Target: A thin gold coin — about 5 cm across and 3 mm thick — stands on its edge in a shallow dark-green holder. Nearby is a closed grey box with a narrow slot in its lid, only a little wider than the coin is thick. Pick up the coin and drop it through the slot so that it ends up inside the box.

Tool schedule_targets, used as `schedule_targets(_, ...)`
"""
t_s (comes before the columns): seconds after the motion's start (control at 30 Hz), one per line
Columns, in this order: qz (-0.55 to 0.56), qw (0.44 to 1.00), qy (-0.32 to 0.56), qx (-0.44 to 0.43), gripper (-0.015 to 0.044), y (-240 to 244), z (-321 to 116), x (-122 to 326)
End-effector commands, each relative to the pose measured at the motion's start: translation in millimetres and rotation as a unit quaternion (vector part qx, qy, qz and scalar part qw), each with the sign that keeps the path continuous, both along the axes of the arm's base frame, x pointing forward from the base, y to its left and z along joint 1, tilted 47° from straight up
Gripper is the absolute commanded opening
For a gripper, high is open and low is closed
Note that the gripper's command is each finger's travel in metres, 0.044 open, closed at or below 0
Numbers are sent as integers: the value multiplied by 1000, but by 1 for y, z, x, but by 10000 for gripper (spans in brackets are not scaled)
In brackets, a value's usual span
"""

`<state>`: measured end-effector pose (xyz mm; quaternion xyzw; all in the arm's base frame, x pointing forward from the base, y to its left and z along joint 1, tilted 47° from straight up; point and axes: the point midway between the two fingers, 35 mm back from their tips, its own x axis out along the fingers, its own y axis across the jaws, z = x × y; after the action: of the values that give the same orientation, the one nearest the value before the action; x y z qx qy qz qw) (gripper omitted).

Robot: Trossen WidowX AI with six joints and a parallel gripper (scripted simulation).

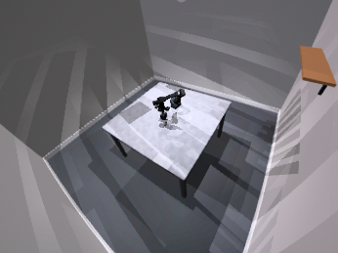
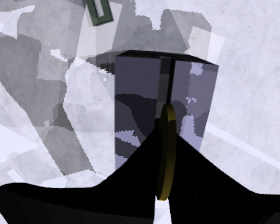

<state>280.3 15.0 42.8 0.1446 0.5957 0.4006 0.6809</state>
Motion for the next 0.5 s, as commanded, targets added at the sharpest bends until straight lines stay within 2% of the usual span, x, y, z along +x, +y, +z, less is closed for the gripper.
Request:
schedule_targets(0.0, 0, 1000, 0, 0, 26, 0, 0, 0)
schedule_targets(0.17, 0, 1000, 0, 0, 157, 0, 0, 0)
schedule_targets(0.47, 0, 1000, 0, 0, 161, 0, 0, 0)
